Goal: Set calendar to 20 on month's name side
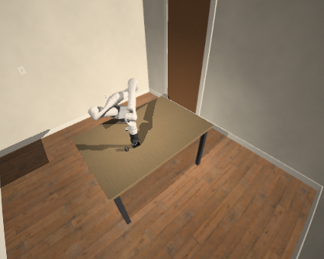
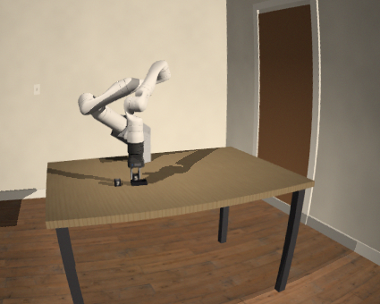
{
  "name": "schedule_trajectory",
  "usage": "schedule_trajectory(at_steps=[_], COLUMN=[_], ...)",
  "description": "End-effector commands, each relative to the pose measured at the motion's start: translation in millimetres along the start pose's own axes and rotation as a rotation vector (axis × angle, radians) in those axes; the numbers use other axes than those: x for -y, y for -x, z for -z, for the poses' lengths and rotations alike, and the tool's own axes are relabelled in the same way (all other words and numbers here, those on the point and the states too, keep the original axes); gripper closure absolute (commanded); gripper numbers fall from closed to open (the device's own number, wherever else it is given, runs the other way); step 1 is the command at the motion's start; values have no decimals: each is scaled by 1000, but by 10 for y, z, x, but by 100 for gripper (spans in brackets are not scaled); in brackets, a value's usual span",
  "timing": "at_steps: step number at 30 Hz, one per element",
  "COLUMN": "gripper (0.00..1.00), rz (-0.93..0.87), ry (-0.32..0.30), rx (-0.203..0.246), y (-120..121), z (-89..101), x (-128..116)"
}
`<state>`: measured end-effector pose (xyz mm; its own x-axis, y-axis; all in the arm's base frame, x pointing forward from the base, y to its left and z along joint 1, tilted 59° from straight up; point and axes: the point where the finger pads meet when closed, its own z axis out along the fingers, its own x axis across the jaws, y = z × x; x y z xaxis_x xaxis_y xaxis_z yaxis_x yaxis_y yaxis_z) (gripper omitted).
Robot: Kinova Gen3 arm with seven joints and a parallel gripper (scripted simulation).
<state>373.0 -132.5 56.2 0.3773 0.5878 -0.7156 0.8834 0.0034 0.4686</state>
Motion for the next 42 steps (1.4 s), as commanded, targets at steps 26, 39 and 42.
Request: schedule_trajectory(at_steps=[26, 39, 42], gripper=[43, 43, 43], rz=[0, 0, 0], ry=[1, 1, 1], rx=[-1, -1, -1], y=[-4, -3, -3], z=[-73, -95, -95], x=[-4, -4, -4])
